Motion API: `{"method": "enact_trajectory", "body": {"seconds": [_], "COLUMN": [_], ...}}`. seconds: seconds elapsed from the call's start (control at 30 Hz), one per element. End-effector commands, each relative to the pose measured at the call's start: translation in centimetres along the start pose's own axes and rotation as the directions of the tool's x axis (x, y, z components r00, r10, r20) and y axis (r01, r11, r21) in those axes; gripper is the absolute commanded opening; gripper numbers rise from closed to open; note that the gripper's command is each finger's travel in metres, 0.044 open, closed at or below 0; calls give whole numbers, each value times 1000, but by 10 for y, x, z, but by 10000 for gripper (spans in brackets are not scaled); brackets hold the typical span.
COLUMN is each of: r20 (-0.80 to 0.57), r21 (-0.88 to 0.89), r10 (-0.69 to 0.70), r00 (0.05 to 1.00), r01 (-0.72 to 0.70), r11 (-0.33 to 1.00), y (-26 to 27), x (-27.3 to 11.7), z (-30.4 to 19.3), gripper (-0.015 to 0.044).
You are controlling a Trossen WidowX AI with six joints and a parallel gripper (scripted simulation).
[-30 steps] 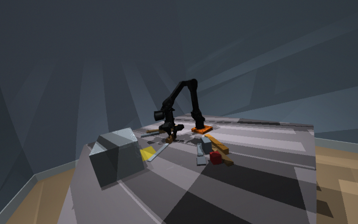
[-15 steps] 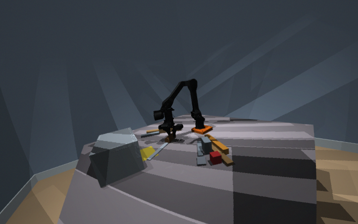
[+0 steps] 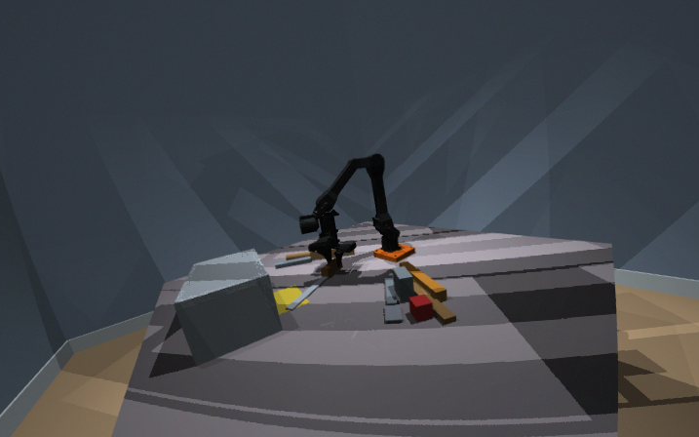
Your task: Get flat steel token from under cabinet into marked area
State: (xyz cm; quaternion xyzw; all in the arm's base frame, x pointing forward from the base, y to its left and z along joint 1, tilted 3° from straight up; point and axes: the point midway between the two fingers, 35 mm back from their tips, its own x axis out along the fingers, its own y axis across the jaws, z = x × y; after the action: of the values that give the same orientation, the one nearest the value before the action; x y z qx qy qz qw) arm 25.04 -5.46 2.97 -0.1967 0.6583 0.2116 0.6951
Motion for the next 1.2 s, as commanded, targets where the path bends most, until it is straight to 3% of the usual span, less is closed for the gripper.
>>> {"method": "enact_trajectory", "body": {"seconds": [0.0,1.17], "r20": [2,0], "r21": [1,1], "r10": [-3,-5], "r00": [1000,1000], "r01": [3,5], "r11": [1000,1000], "y": [-4,-31], "x": [-1,-1], "z": [-3,-27], "gripper": [0,0]}}
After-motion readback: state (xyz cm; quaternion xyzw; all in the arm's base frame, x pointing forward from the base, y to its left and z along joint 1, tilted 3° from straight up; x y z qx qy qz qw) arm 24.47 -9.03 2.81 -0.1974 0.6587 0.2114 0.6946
